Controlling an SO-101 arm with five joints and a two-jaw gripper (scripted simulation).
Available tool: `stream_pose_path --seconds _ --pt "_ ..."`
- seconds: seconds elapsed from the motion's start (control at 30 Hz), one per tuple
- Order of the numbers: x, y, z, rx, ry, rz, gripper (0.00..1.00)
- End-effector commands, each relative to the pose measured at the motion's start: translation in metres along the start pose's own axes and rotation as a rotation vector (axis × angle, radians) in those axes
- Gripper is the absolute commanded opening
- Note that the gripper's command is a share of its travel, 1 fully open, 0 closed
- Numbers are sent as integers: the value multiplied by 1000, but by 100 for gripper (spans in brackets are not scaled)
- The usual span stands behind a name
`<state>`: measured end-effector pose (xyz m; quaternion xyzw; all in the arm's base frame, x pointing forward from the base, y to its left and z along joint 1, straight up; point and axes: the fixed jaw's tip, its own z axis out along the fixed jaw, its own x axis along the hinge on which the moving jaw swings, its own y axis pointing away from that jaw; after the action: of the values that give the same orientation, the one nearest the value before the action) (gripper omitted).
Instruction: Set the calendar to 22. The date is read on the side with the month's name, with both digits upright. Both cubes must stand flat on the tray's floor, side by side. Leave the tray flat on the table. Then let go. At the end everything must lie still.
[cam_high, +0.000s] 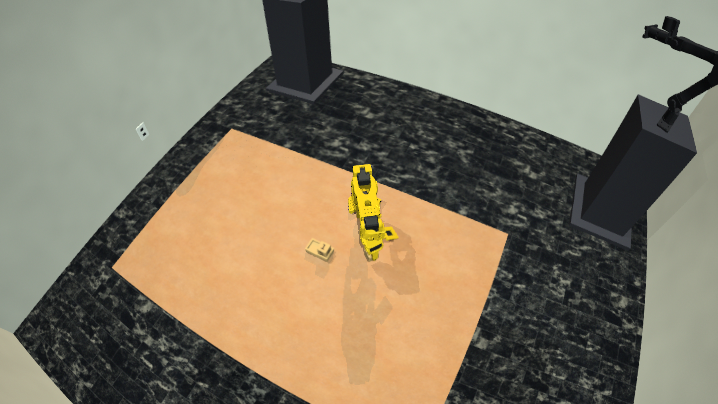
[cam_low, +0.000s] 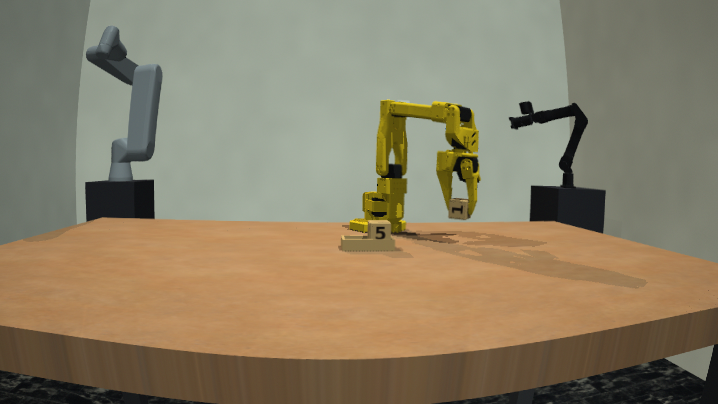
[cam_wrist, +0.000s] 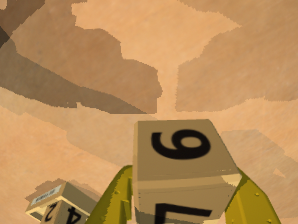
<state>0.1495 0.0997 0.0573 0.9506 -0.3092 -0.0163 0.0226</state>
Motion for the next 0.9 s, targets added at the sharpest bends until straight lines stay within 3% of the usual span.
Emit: stream_pose_path --seconds 0.0,0.43,0.67,0.73,0.87 --pt "2 -7 -13 75 24 1 0" --pt "9 -4 -13 75 24 41 0" --pt "36 9 -13 75 21 199 0" --pt "36 9 -13 75 21 199 0" --pt "57 23 -12 75 19 338 0"
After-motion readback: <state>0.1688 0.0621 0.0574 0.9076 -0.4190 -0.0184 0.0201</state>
